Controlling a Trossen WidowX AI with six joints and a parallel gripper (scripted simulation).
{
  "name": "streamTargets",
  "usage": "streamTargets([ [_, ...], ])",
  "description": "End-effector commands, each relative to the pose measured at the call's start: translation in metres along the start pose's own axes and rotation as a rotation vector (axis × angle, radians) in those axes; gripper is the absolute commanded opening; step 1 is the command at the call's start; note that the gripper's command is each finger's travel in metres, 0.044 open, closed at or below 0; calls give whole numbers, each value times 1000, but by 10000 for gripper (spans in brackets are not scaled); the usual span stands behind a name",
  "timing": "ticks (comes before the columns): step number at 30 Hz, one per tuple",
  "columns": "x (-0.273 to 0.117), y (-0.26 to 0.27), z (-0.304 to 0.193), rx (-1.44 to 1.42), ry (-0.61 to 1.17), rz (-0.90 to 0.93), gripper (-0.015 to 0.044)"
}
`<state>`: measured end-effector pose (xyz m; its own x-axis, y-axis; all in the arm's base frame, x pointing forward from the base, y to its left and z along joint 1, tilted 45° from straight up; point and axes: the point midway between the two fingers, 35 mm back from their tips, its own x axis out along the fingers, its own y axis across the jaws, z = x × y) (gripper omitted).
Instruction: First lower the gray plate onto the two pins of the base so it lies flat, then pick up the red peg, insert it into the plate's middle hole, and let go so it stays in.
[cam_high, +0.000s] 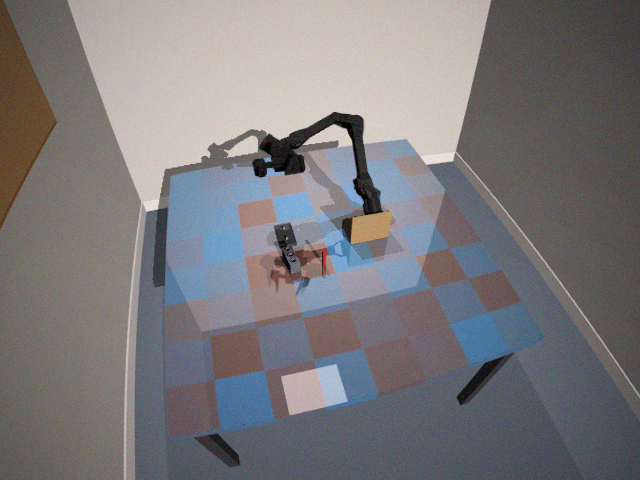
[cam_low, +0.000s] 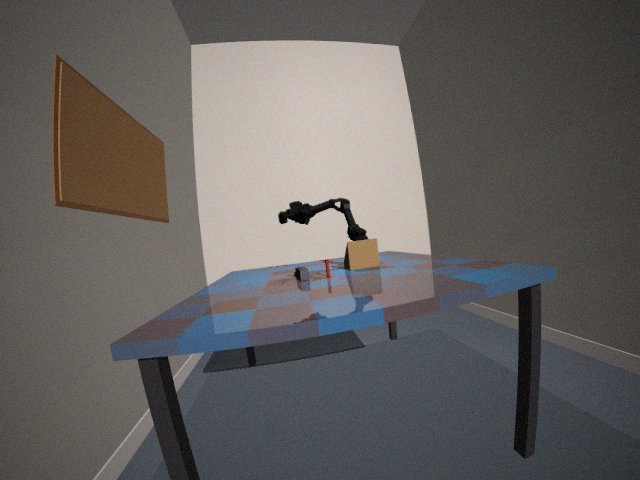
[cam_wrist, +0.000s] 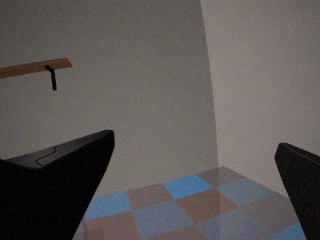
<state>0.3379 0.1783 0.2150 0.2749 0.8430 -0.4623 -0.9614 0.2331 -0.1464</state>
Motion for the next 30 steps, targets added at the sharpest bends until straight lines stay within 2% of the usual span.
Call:
streamTargets([
  [1,-45,-37,-21,53,43,-146,440],
  [8,-154,-86,-71,183,137,-440,440],
  [15,-273,-92,-118,325,240,-724,440],
  [22,-388,-54,-157,483,351,-997,440],
  [30,-500,37,-182,691,483,-1300,440],
])
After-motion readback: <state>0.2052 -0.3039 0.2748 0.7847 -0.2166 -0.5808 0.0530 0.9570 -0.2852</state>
